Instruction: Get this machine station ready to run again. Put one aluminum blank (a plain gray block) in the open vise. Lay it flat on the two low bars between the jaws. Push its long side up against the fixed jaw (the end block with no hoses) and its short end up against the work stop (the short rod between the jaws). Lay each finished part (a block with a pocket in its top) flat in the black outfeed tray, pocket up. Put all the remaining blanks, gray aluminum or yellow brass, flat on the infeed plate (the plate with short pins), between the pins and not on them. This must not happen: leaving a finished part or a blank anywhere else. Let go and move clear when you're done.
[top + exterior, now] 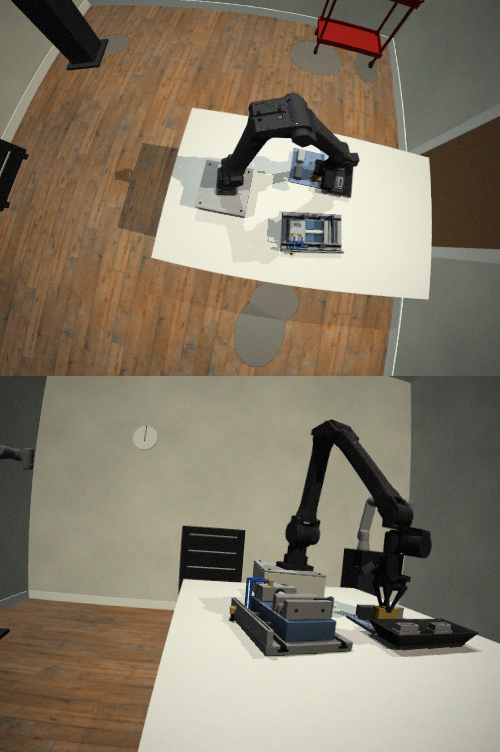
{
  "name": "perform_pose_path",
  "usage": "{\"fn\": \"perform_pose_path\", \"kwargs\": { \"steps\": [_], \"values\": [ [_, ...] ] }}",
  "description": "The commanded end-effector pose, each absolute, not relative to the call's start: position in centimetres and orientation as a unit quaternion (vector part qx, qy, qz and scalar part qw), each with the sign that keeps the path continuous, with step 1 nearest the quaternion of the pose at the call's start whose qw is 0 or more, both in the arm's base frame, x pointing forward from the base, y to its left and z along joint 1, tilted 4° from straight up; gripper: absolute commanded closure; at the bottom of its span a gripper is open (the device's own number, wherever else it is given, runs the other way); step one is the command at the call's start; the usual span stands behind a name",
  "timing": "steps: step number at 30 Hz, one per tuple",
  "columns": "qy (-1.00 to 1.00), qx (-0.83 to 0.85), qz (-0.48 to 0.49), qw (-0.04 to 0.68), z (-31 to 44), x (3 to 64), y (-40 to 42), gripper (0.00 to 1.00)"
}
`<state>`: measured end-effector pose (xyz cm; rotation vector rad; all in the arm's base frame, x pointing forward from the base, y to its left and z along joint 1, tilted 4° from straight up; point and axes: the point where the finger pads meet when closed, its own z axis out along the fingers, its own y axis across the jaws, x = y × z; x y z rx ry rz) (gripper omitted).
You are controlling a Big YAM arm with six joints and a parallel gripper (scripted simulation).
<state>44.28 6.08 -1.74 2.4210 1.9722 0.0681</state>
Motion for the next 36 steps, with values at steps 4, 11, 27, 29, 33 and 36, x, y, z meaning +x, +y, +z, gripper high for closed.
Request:
{"fn": "perform_pose_path", "kwargs": {
  "steps": [4,11,27,29,33,36],
  "values": [
    [0.629,0.775,0.053,0.028,0.35,46.23,6.78,1.00],
    [0.629,0.775,0.053,0.028,0.34,46.22,6.78,1.00],
    [0.629,0.775,0.051,0.027,0.19,46.03,6.75,1.00],
    [0.629,0.775,0.051,0.027,0.18,46.01,6.75,1.00],
    [0.629,0.775,0.050,0.027,0.09,45.89,6.73,1.00],
    [0.629,0.775,0.050,0.026,0.04,45.84,6.72,1.00]
  ]
}}
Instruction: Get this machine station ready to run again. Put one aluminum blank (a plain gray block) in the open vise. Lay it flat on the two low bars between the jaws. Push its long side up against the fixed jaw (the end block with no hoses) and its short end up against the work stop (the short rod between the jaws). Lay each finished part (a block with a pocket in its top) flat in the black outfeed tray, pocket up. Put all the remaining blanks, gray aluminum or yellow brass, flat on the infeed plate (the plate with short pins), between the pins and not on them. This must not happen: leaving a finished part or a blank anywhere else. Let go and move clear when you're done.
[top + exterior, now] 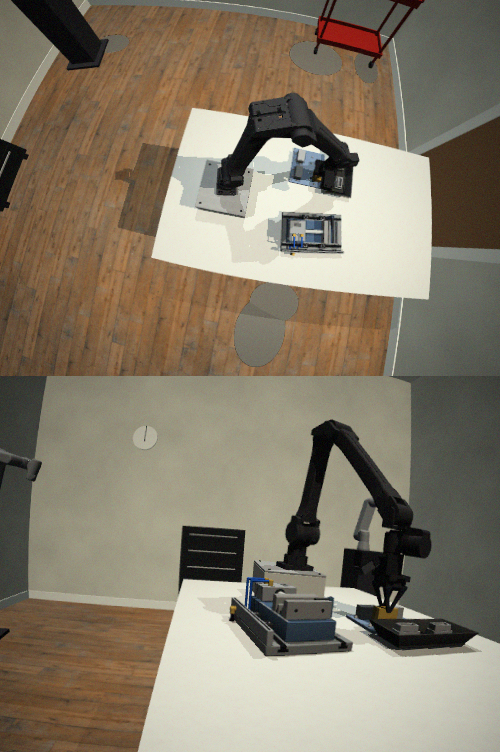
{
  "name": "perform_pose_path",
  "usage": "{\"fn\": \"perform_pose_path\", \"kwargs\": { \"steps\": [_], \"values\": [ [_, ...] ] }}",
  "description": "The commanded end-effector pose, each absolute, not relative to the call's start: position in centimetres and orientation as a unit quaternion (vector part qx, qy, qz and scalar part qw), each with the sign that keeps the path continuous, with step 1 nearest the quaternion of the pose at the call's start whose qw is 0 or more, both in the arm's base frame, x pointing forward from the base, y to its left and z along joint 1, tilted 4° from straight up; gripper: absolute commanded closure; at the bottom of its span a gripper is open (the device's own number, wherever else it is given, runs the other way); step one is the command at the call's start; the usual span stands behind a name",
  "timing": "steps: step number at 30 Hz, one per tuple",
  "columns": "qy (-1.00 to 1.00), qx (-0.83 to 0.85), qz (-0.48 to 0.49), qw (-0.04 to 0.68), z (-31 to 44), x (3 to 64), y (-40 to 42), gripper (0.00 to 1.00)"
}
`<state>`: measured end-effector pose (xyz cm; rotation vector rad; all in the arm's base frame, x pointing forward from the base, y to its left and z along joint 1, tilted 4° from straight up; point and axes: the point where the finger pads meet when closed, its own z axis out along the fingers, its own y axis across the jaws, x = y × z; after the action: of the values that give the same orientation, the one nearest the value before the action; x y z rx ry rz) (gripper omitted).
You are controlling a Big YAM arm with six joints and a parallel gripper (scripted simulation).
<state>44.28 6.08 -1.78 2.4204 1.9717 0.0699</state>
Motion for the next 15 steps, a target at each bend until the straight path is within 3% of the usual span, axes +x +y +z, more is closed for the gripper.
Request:
{"fn": "perform_pose_path", "kwargs": {
  "steps": [1,15],
  "values": [
    [0.629,0.775,0.050,0.027,0.06,45.87,6.73,1.00],
    [0.629,0.775,0.052,0.028,0.17,46.11,6.76,1.00]
  ]
}}
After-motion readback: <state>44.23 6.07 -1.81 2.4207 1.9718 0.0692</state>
